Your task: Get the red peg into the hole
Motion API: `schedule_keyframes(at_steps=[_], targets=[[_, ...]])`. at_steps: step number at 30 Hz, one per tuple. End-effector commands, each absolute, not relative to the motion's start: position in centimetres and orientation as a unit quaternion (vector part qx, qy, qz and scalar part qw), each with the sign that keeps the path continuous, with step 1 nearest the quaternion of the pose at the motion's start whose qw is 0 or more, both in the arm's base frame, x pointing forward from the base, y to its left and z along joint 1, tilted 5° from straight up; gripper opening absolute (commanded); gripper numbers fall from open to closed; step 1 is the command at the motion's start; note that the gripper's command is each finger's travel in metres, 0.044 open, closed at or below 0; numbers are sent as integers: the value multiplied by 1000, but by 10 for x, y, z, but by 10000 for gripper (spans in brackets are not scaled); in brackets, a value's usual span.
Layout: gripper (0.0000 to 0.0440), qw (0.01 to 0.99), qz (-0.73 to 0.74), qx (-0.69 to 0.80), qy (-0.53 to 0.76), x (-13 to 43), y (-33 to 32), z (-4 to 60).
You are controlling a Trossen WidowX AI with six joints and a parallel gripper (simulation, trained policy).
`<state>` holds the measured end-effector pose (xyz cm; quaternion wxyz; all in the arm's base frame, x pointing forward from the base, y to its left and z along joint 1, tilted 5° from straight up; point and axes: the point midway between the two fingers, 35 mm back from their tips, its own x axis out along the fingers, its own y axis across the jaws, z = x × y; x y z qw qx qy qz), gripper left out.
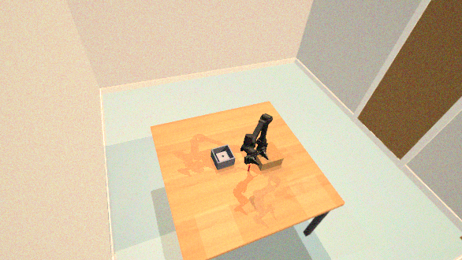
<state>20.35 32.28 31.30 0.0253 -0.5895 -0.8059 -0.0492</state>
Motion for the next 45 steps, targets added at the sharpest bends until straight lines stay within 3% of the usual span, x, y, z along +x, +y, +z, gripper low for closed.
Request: schedule_keyframes(at_steps=[1,8,45], targets=[[411,36,-41,-594,-802,205,324,318],[440,122,41,-614,-779,212,334,341],[440,553,400,-535,-498,252,355,384]])
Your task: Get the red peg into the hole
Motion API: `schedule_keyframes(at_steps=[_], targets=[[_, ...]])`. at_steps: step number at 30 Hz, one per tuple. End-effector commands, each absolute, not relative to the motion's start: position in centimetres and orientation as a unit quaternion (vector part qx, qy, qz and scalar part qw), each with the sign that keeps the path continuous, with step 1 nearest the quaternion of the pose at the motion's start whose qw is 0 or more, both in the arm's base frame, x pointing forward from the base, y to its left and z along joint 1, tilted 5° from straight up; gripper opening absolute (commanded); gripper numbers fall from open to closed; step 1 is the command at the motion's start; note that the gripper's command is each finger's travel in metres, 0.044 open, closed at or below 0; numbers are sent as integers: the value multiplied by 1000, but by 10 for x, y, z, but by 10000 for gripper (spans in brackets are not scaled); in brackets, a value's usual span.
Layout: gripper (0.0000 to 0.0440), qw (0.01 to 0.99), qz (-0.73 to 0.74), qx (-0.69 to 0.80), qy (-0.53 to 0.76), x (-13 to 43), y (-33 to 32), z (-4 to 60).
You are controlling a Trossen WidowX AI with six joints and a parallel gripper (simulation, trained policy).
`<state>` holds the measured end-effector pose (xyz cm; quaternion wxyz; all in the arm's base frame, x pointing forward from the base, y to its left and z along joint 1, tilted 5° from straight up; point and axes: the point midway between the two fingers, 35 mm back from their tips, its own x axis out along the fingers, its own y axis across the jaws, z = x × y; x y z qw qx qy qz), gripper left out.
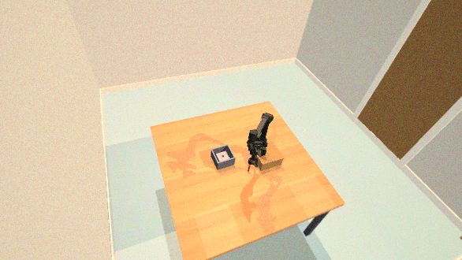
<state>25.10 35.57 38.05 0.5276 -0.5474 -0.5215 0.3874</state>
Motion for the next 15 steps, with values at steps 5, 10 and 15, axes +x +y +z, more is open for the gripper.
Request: schedule_keyframes(at_steps=[5,10,15], targets=[[440,602,433,-506,-441,257,355,381],[440,647,460,-474,-380,262,355,376],[440,689,482,-440,-316,267,354,369]])
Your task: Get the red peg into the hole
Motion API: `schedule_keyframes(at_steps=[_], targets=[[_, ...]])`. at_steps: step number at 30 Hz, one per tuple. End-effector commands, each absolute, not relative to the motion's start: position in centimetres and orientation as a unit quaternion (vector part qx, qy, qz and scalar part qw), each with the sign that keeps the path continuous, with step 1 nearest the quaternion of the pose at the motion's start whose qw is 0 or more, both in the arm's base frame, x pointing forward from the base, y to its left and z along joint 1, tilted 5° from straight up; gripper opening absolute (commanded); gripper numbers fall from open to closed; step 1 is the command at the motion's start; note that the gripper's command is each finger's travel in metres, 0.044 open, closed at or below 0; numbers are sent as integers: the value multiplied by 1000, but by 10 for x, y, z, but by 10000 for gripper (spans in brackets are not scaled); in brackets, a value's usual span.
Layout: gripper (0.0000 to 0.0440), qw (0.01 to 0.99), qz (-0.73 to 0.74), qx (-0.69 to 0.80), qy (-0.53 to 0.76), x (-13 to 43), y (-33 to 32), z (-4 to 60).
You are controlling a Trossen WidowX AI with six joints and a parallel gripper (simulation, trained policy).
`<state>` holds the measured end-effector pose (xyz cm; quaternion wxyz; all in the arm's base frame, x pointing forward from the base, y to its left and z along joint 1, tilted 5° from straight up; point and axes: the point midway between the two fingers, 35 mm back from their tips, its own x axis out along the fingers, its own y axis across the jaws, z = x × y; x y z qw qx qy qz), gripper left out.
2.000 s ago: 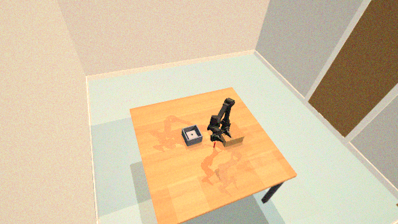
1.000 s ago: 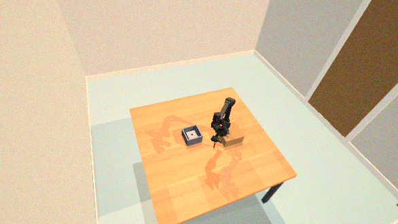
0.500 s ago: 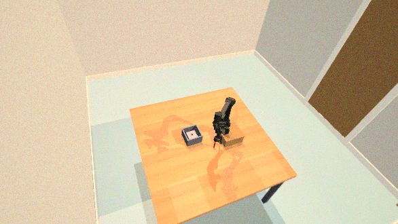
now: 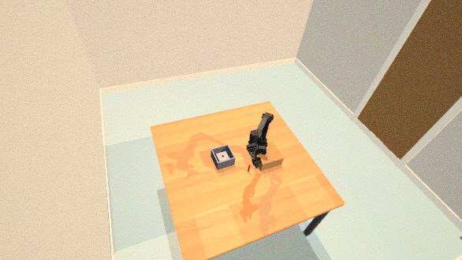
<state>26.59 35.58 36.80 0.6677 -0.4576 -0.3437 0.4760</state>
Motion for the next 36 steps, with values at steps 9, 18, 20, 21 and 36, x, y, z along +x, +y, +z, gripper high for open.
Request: schedule_keyframes(at_steps=[9,18,20,21,36], targets=[[440,753,506,-373,-194,273,350,351],[440,804,509,-300,-67,278,343,328],[440,813,507,-283,-38,278,340,322],[440,818,505,-275,-24,278,339,320],[440,863,447,-144,186,278,316,272]])
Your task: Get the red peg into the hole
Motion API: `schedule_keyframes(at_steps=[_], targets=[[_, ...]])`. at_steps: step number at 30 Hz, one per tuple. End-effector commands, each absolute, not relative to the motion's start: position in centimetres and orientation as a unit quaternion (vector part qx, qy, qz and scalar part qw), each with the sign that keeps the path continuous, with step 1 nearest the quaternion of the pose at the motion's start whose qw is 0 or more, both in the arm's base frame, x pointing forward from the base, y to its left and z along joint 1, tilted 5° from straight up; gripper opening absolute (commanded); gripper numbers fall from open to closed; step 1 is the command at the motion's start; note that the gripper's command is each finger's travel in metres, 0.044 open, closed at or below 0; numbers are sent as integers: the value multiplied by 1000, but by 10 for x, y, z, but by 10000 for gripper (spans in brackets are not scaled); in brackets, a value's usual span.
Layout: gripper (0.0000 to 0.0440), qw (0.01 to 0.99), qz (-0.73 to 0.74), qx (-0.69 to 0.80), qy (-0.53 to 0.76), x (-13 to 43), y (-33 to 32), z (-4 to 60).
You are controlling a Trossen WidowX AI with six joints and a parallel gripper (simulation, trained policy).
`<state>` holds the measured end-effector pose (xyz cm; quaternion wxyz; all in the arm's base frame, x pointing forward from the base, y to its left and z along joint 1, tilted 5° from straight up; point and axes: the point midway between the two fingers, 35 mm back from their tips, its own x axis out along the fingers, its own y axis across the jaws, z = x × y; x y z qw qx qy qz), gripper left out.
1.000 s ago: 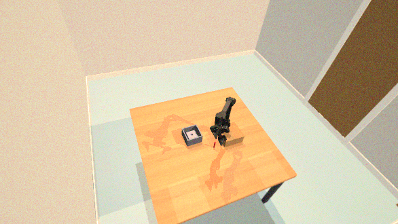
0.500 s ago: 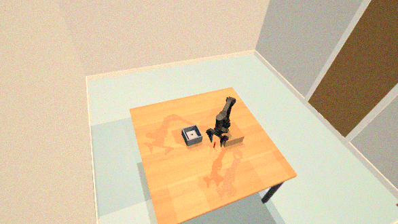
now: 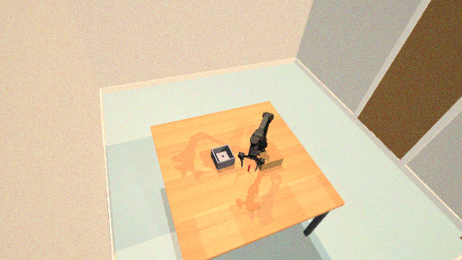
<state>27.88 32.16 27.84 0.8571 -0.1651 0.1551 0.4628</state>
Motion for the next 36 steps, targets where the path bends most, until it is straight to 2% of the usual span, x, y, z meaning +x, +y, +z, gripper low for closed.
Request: schedule_keyframes(at_steps=[1,18,36], targets=[[440,865,440,-135,200,277,314,268],[440,864,293,6,409,265,271,206],[440,808,61,118,574,237,207,139]])
